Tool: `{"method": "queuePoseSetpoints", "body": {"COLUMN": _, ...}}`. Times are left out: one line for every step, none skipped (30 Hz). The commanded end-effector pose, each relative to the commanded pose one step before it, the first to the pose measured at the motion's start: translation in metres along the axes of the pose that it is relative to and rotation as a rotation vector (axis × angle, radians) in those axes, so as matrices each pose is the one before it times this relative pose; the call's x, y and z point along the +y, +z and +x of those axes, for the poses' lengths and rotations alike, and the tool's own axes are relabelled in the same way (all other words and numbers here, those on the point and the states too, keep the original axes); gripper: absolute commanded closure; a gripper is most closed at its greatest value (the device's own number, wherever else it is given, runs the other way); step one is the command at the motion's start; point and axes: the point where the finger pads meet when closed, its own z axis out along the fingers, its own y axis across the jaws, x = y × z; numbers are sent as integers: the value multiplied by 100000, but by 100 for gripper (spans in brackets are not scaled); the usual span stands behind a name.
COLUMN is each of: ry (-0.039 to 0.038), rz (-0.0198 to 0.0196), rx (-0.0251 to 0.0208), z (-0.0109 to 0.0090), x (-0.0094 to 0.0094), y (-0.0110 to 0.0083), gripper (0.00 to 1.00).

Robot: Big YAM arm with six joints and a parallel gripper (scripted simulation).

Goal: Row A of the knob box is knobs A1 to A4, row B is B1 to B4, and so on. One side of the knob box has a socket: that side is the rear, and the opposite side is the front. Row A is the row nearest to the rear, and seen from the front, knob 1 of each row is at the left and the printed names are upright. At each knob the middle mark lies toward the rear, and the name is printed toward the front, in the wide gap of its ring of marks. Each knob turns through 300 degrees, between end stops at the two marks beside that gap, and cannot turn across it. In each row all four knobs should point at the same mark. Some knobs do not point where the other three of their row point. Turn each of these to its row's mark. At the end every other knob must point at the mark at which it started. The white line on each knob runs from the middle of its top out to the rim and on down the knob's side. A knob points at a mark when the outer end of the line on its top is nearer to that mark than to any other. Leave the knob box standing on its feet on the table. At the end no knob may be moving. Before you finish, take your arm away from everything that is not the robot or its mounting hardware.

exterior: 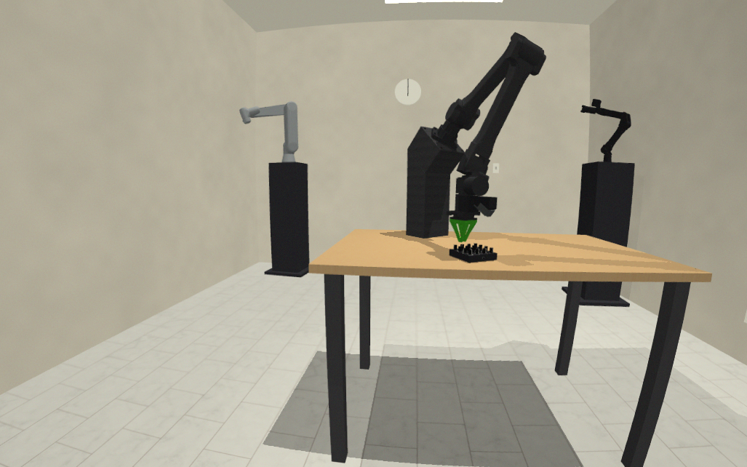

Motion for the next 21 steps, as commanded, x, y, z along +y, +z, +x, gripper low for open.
{"method": "queuePoseSetpoints", "body": {"ry": 520, "rz": 726, "rx": -194, "z": 605, "x": -534, "y": 60, "gripper": 82}}
{"method": "queuePoseSetpoints", "body": {"ry": 59, "rz": 42, "rx": 89, "z": 111, "x": -36, "y": -36, "gripper": 82}}
{"method": "queuePoseSetpoints", "body": {"ry": 46, "rz": 63, "rx": 57, "z": 108, "x": -43, "y": -38, "gripper": 82}}
{"method": "queuePoseSetpoints", "body": {"ry": 57, "rz": 65, "rx": 88, "z": 114, "x": -41, "y": -37, "gripper": 82}}
{"method": "queuePoseSetpoints", "body": {"ry": 74, "rz": 16, "rx": 156, "z": 121, "x": -22, "y": -32, "gripper": 82}}
{"method": "queuePoseSetpoints", "body": {"ry": 10, "rz": -21, "rx": 120, "z": 87, "x": 9, "y": -17, "gripper": 82}}
{"method": "queuePoseSetpoints", "body": {"ry": -84, "rz": -67, "rx": 46, "z": 37, "x": 48, "y": 2, "gripper": 82}}
{"method": "queuePoseSetpoints", "body": {"ry": -140, "rz": -136, "rx": 35, "z": 4, "x": 89, "y": 20, "gripper": 82}}
{"method": "queuePoseSetpoints", "body": {"ry": -113, "rz": -154, "rx": 43, "z": -10, "x": 95, "y": 25, "gripper": 82}}
{"method": "queuePoseSetpoints", "body": {"ry": 0, "rz": 0, "rx": 0, "z": 0, "x": 0, "y": 0, "gripper": 82}}
{"method": "queuePoseSetpoints", "body": {"ry": 0, "rz": 0, "rx": 0, "z": 0, "x": 0, "y": 0, "gripper": 82}}
{"method": "queuePoseSetpoints", "body": {"ry": -7, "rz": -44, "rx": -16, "z": -25, "x": 39, "y": 7, "gripper": 82}}
{"method": "queuePoseSetpoints", "body": {"ry": 3, "rz": 2, "rx": 0, "z": 1, "x": 0, "y": 0, "gripper": 82}}
{"method": "queuePoseSetpoints", "body": {"ry": 0, "rz": 0, "rx": 0, "z": 0, "x": 0, "y": 0, "gripper": 82}}
{"method": "queuePoseSetpoints", "body": {"ry": 0, "rz": 0, "rx": 0, "z": 0, "x": 0, "y": 0, "gripper": 82}}
{"method": "queuePoseSetpoints", "body": {"ry": 0, "rz": 0, "rx": 0, "z": 0, "x": 0, "y": 0, "gripper": 82}}
{"method": "queuePoseSetpoints", "body": {"ry": 0, "rz": 0, "rx": 0, "z": 0, "x": 0, "y": 0, "gripper": 82}}
{"method": "queuePoseSetpoints", "body": {"ry": 0, "rz": 0, "rx": 0, "z": 0, "x": 0, "y": 0, "gripper": 82}}
{"method": "queuePoseSetpoints", "body": {"ry": 0, "rz": 0, "rx": 0, "z": 0, "x": 0, "y": 0, "gripper": 82}}
{"method": "queuePoseSetpoints", "body": {"ry": 0, "rz": 0, "rx": 0, "z": 0, "x": 0, "y": 0, "gripper": 82}}
{"method": "queuePoseSetpoints", "body": {"ry": 0, "rz": 0, "rx": 0, "z": 0, "x": 0, "y": 0, "gripper": 82}}
